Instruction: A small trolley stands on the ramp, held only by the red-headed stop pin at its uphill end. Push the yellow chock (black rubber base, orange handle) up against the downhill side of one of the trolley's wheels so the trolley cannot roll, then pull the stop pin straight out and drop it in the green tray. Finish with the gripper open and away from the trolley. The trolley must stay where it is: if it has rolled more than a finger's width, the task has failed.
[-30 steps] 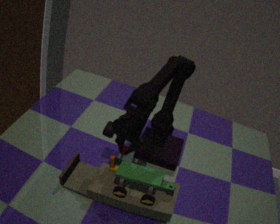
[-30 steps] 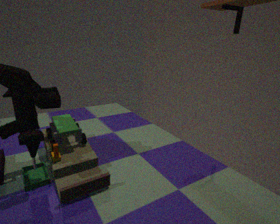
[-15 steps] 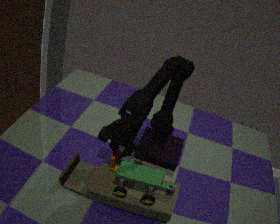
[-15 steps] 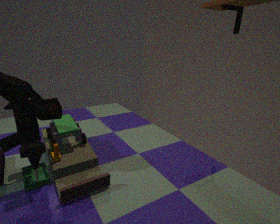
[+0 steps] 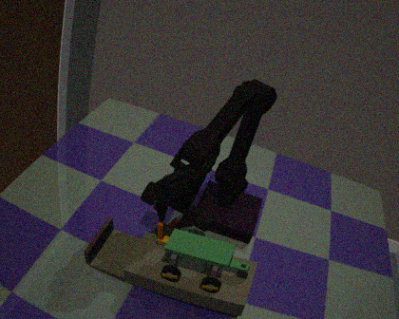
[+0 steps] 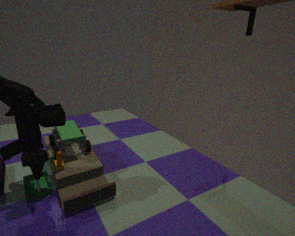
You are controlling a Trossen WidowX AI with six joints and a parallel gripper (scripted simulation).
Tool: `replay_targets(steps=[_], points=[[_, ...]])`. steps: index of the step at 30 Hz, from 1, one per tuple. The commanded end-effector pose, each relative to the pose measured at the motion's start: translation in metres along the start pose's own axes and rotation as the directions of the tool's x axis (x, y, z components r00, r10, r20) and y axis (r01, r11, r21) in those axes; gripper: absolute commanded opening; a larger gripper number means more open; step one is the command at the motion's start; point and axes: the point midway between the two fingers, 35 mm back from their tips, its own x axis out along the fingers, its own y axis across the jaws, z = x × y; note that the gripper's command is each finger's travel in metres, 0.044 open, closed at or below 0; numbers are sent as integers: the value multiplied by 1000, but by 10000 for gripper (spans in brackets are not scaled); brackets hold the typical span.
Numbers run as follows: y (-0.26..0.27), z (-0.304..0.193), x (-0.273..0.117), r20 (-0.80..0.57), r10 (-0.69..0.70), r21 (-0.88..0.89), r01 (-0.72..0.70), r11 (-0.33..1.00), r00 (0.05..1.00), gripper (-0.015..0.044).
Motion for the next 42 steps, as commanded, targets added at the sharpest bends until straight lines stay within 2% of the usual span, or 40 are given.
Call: replay_targets(steps=[1,42], points=[[-3,0,1,3,5,2,-5,1000,1000,190],[-31,-1,11,3,2,2,-2,1000,1000,190]])
